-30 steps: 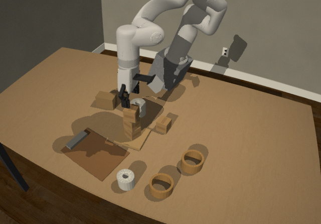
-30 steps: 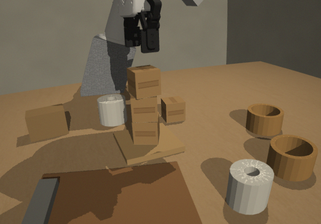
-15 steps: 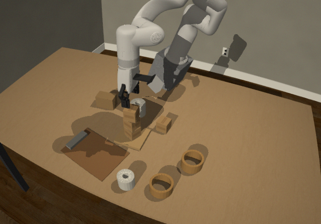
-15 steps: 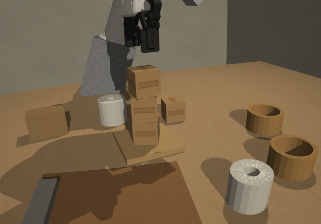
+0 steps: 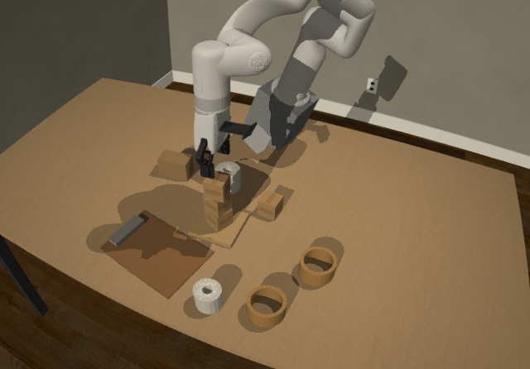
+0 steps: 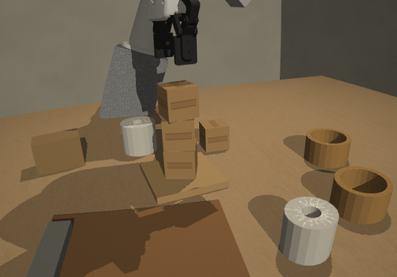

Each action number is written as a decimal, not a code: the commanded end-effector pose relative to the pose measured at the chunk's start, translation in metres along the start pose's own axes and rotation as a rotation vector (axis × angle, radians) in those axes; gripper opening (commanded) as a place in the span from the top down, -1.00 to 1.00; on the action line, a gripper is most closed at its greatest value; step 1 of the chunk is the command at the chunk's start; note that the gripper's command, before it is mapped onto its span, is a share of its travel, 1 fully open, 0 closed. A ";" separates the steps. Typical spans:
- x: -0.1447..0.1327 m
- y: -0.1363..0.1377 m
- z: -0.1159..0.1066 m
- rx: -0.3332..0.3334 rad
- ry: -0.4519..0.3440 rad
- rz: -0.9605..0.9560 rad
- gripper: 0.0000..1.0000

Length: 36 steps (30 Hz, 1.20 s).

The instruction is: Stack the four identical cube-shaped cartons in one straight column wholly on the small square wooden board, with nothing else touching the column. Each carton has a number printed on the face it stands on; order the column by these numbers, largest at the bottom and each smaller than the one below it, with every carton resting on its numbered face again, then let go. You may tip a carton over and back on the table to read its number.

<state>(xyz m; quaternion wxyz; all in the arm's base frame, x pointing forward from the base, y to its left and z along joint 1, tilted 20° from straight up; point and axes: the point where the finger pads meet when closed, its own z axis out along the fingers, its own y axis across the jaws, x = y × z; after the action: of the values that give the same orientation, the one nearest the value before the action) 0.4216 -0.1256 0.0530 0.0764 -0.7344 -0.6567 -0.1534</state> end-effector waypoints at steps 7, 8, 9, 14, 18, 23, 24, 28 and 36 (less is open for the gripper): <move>0.000 0.001 -0.001 -0.004 -0.001 -0.001 -1.00; 0.000 0.001 -0.001 -0.004 -0.001 -0.001 -1.00; 0.000 0.001 -0.001 -0.004 -0.001 -0.001 -1.00; 0.000 0.001 -0.001 -0.004 -0.001 -0.001 -1.00; 0.000 0.001 -0.001 -0.004 -0.001 -0.001 -1.00; 0.000 0.001 -0.001 -0.004 -0.001 -0.001 -1.00; 0.000 0.001 -0.001 -0.004 -0.001 -0.001 -1.00; 0.000 0.001 -0.001 -0.004 -0.001 -0.001 -1.00; 0.030 -0.015 -0.009 -0.003 -0.002 -0.314 -1.00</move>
<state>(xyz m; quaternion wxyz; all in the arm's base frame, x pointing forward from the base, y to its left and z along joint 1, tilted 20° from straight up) 0.4172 -0.1166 0.0577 0.0696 -0.7002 -0.6935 -0.1549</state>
